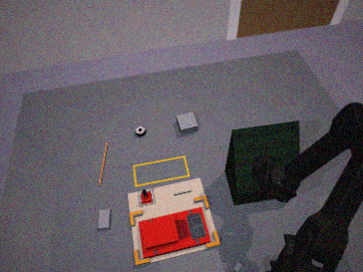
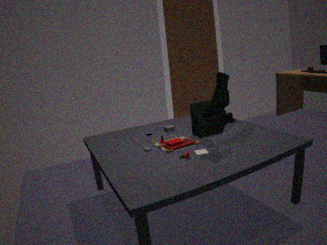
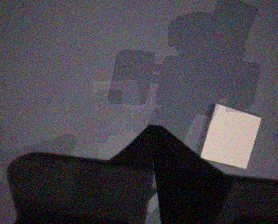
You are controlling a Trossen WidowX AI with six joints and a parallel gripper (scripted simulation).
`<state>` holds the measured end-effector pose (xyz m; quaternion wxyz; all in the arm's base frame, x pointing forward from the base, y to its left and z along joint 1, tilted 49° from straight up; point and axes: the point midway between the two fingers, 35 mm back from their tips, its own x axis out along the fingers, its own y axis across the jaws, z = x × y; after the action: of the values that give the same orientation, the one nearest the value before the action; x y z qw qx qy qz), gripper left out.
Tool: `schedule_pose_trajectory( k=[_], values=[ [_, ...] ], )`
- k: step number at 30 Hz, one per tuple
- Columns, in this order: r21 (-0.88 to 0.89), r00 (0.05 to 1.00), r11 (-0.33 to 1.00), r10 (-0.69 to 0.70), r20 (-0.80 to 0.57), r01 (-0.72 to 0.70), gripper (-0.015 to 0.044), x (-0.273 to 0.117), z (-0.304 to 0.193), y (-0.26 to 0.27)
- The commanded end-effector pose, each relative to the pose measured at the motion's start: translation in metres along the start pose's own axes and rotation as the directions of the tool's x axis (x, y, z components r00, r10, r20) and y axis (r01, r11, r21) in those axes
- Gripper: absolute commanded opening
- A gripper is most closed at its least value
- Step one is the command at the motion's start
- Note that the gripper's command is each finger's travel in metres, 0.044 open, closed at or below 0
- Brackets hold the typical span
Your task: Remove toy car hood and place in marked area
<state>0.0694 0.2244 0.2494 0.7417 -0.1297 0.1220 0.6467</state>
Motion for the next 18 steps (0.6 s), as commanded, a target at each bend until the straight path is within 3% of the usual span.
schedule_pose_trajectory(
  k=[1, 10, 16, 18],
  values=[
    [0.004, 1.000, 1.000, -0.002, -0.006, 0.002, 0.0026, 0.001, 0.000, -0.001],
    [0.238, 0.962, 0.965, -0.043, -0.270, 0.110, 0.0263, 0.028, -0.029, -0.075],
    [0.466, 0.917, 0.863, 0.007, -0.400, 0.196, 0.0420, 0.032, -0.064, -0.130],
    [0.542, 0.905, 0.810, 0.032, -0.424, 0.226, 0.0440, 0.030, -0.078, -0.148]
  ],
)
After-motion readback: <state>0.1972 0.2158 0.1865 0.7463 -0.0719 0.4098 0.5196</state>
